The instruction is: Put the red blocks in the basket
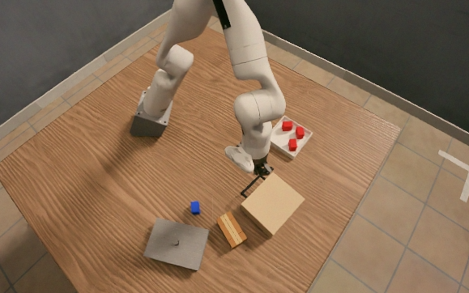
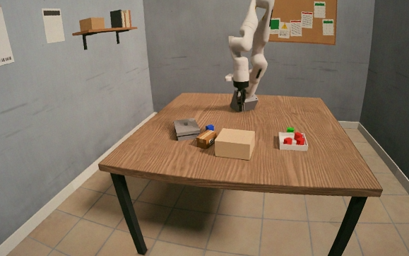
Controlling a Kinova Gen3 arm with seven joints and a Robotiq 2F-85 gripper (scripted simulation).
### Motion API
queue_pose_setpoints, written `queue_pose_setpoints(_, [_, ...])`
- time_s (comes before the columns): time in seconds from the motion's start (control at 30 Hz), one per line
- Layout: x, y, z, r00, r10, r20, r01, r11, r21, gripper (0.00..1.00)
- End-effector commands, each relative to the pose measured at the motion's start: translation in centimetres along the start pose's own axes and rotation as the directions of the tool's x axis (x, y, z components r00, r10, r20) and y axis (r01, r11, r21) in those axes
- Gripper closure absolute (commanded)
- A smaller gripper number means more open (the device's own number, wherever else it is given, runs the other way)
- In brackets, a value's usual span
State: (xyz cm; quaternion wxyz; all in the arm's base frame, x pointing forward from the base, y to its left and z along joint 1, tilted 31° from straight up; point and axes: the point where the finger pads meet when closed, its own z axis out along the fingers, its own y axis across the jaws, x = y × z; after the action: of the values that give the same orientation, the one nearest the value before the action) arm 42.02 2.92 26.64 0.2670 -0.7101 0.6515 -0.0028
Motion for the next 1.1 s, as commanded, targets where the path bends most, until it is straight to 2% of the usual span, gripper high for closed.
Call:
queue_pose_setpoints(0.0, [0.2, 0.0, 0.1, 1.000, 0.004, 0.001, -0.004, 1.000, 0.004, 0.70])
queue_pose_setpoints(0.67, [0.2, 0.0, 0.5, 1.000, 0.004, 0.001, -0.004, 1.000, 0.002, 0.70])
queue_pose_setpoints(1.07, [0.3, 0.0, 2.7, 1.000, 0.004, 0.001, -0.004, 1.000, 0.002, 0.70])
